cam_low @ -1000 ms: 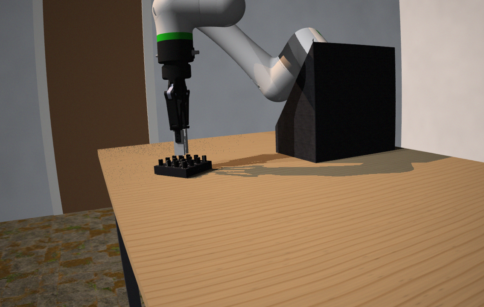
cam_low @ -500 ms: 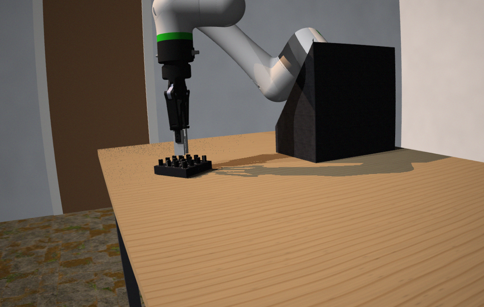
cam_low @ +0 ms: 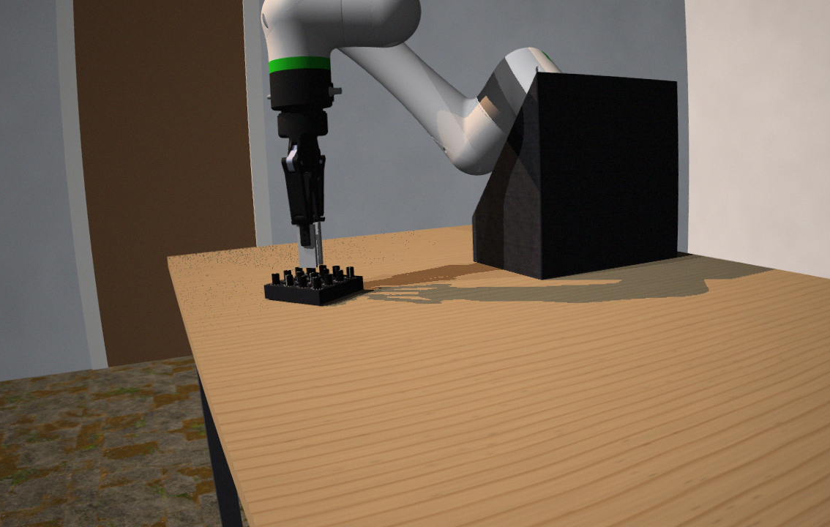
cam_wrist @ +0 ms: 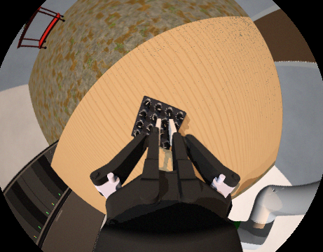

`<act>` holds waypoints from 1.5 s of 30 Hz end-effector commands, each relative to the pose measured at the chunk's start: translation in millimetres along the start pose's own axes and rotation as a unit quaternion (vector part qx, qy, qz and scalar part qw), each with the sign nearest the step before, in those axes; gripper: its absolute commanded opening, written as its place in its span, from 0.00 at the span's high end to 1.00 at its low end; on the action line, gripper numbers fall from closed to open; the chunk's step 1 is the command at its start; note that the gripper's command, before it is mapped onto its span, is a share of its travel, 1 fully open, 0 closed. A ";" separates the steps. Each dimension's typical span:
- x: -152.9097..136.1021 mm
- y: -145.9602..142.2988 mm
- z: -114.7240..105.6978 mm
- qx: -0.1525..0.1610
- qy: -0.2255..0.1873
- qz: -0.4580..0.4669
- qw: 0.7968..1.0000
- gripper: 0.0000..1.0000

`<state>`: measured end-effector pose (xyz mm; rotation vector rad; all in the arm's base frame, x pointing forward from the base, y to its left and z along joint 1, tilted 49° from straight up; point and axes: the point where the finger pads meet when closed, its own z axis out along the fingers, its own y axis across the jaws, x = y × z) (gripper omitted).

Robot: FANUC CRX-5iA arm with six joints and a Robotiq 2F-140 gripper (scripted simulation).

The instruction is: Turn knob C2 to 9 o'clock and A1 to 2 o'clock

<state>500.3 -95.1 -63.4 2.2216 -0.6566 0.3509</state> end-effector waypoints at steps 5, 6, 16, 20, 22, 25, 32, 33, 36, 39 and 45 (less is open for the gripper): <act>0.0 -0.2 4.7 0.000 0.000 0.000 1.000 0.88; 0.0 -0.2 5.6 0.000 0.000 0.000 1.000 0.88; 0.0 -0.2 11.1 0.000 0.000 0.000 1.000 0.88; 0.0 -0.2 12.1 0.000 0.000 0.000 1.000 0.88; 0.0 -0.2 12.2 0.000 0.000 0.000 1.000 0.88; 0.0 -0.2 12.2 0.000 0.000 0.000 1.000 0.88; 0.0 -0.2 12.2 0.000 0.000 0.000 1.000 0.88; 0.0 -0.2 12.2 0.000 0.000 0.000 1.000 0.88; 0.0 -0.2 12.2 0.000 0.000 0.000 1.000 0.88; 0.0 -0.2 12.2 0.000 0.000 0.000 1.000 0.88; 0.0 -0.2 12.2 0.000 0.000 0.000 1.000 0.88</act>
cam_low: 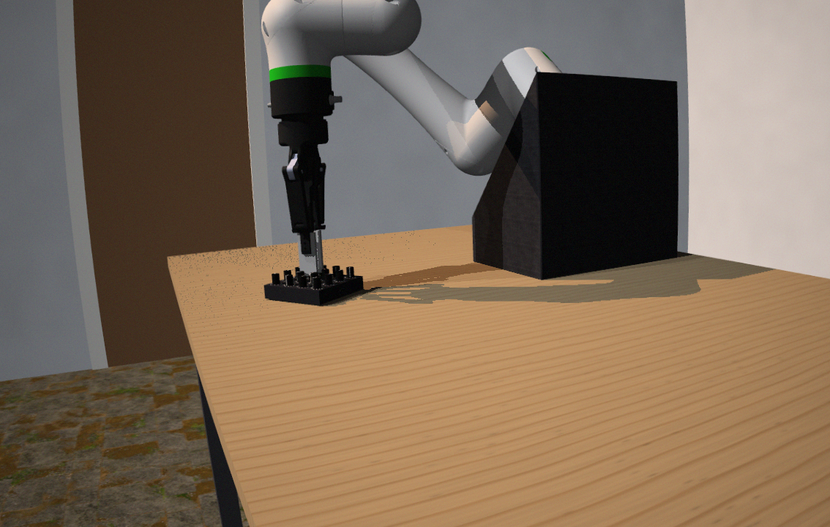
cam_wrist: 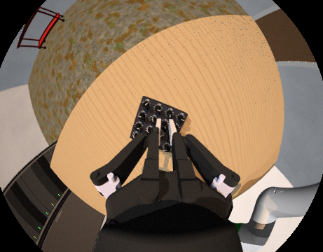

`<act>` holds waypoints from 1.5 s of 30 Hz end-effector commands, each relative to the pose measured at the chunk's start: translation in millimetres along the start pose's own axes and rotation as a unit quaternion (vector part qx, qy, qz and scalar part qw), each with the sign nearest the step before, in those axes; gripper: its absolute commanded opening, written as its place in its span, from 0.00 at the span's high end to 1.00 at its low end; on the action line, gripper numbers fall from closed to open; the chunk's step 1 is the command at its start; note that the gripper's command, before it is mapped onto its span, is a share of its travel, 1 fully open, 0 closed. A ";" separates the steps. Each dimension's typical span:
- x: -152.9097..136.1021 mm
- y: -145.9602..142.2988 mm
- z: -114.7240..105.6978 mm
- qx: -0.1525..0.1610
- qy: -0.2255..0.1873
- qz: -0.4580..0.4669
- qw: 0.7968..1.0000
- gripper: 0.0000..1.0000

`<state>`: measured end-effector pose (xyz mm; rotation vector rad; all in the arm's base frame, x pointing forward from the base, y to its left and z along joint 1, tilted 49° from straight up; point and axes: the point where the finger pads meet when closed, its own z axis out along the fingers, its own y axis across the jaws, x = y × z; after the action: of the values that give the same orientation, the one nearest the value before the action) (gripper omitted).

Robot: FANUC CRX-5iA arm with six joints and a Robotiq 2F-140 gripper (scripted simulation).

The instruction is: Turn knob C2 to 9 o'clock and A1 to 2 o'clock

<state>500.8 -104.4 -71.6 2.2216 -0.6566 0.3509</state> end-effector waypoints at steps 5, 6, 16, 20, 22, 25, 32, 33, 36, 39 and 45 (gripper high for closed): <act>0.0 -0.2 -0.2 0.000 0.000 0.000 1.000 0.88; 0.0 -0.2 -0.2 0.000 0.000 0.000 1.000 0.88; 0.0 -0.2 -0.2 0.000 0.000 0.000 1.000 0.95; 0.0 -0.2 -0.2 0.000 0.000 0.000 1.000 0.95; 0.0 -0.2 -0.2 0.000 0.000 0.000 1.000 0.95; 0.0 -0.2 -0.2 0.000 0.000 0.000 1.000 0.95; 0.0 -0.2 -0.2 0.000 0.000 0.000 1.000 0.95; 0.0 -0.2 -0.2 0.000 0.000 0.000 1.000 0.95; 0.0 -0.2 -0.2 0.000 0.000 0.000 1.000 0.95; 0.0 -0.2 -0.2 0.000 0.000 0.000 1.000 0.95; 0.0 -0.2 -0.2 0.000 0.000 0.000 1.000 0.95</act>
<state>500.8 -104.3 -71.6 2.2217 -0.6565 0.3510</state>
